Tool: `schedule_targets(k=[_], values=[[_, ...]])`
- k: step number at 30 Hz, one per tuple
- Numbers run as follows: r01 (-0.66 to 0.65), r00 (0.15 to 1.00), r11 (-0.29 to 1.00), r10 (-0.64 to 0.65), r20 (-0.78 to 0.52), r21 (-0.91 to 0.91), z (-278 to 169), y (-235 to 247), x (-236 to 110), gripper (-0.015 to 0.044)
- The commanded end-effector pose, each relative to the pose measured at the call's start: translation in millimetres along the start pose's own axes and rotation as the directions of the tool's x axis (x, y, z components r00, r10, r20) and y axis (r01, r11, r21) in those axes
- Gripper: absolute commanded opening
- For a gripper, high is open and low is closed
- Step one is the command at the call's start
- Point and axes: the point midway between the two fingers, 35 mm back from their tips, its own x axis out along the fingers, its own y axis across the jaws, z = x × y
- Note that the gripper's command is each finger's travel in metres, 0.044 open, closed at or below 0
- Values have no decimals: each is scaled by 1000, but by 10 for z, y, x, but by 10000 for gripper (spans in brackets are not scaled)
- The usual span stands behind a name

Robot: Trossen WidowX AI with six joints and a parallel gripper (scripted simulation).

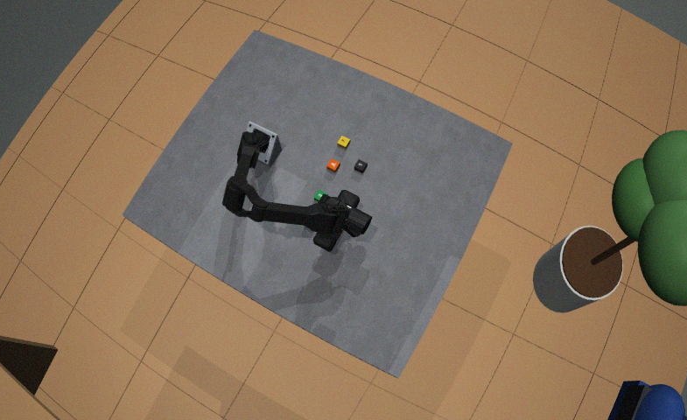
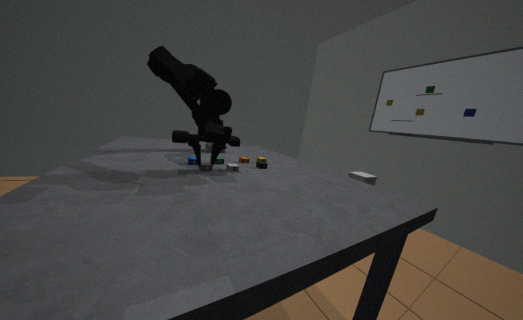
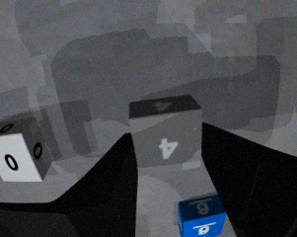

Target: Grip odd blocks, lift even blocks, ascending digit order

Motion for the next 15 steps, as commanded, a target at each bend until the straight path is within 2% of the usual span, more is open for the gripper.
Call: schedule_targets(k=[1, 15], values=[[4, 1000, 1000, -4, 6, 6, 15, -6, -75, 120], [4, 1000, 1000, -4, 6, 6, 15, -6, -112, 120]])
